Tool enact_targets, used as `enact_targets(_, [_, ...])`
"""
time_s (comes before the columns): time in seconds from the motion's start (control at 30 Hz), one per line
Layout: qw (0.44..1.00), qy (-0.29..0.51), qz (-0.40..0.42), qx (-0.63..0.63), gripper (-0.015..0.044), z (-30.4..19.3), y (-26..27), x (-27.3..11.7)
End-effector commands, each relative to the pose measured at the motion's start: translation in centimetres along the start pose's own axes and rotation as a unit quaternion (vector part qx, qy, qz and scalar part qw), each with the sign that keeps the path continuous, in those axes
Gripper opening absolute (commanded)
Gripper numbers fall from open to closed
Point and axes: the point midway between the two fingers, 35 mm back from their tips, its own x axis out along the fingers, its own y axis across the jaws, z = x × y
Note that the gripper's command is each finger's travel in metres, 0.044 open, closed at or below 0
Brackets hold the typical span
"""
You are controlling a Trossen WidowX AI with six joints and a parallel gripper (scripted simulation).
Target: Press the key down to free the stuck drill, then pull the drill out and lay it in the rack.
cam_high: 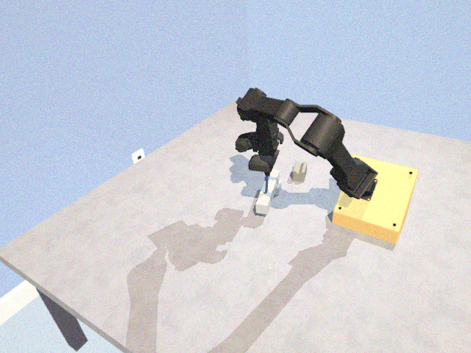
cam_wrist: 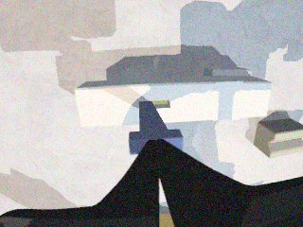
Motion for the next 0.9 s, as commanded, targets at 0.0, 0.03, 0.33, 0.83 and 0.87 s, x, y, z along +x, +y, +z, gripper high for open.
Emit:
enact_targets(0.0, [1.0, 0.003, 0.002, 0.001, 0.0, -0.2, 0.0, 0.2])
enact_targets(0.03, [1.0, 0.003, 0.002, 0.001, 0.0, -0.2, 0.0, 0.2])
enact_targets(0.33, [1.0, 0.003, 0.002, 0.001, 0.0, 0.2, 0.0, 0.7])
enact_targets(0.83, [1.0, 0.003, 0.002, 0.001, 0.0, 0.2, 0.0, 1.3])
enact_targets(0.87, [1.0, 0.003, 0.002, 0.001, 0.0, 0.2, 0.0, 1.4])
